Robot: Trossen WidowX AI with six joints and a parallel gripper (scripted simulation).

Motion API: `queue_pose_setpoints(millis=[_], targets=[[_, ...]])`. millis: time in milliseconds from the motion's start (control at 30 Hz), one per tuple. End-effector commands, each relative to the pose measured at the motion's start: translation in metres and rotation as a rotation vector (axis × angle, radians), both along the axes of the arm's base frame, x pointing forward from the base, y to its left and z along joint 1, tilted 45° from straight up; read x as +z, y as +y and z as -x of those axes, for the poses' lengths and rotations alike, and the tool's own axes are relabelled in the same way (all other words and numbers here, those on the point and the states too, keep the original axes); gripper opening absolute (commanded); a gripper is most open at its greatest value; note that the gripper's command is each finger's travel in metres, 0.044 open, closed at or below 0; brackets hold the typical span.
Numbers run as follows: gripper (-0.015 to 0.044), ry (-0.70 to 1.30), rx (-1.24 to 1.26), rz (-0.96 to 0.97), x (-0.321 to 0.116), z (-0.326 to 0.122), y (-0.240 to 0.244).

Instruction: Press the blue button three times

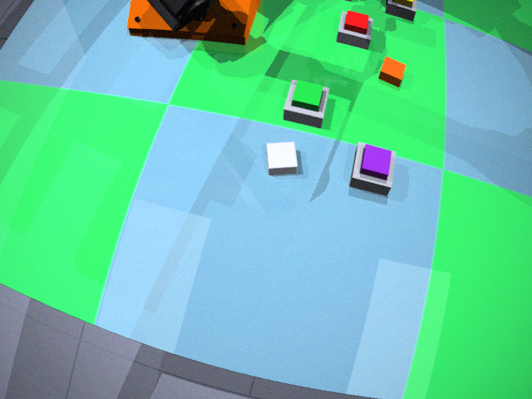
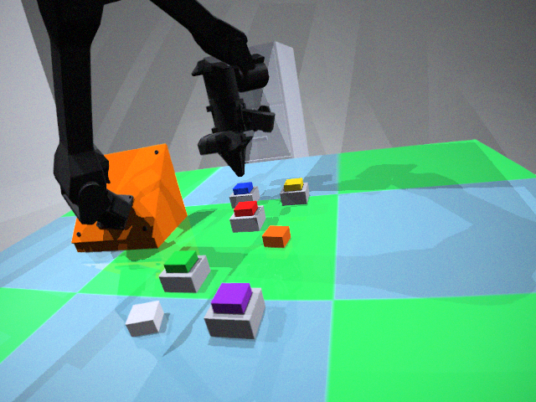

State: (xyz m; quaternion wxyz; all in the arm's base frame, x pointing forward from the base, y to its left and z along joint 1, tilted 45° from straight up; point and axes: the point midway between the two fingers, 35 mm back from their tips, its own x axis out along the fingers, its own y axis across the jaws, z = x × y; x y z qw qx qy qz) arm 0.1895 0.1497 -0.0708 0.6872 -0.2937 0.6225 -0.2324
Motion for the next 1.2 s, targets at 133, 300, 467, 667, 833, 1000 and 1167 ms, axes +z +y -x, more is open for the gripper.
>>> queue_pose_setpoints(millis=[133, 300, 467, 667, 833, 1000, 1167], targets=[[0.0020, 0.003, 0.002, 0.009, -0.009, -0.001, -0.011], [0.0020, 0.002, 0.001, 0.009, -0.014, -0.002, -0.017], [0.0020, 0.002, 0.001, 0.010, -0.019, -0.003, -0.022], [0.0020, 0.002, 0.001, 0.010, -0.019, -0.003, -0.022], [0.0020, 0.002, 0.001, 0.010, -0.019, -0.003, -0.022], [0.0020, 0.002, 0.001, 0.010, -0.019, -0.003, -0.022], [0.0020, 0.002, 0.001, 0.006, -0.002, 0.000, -0.004]])
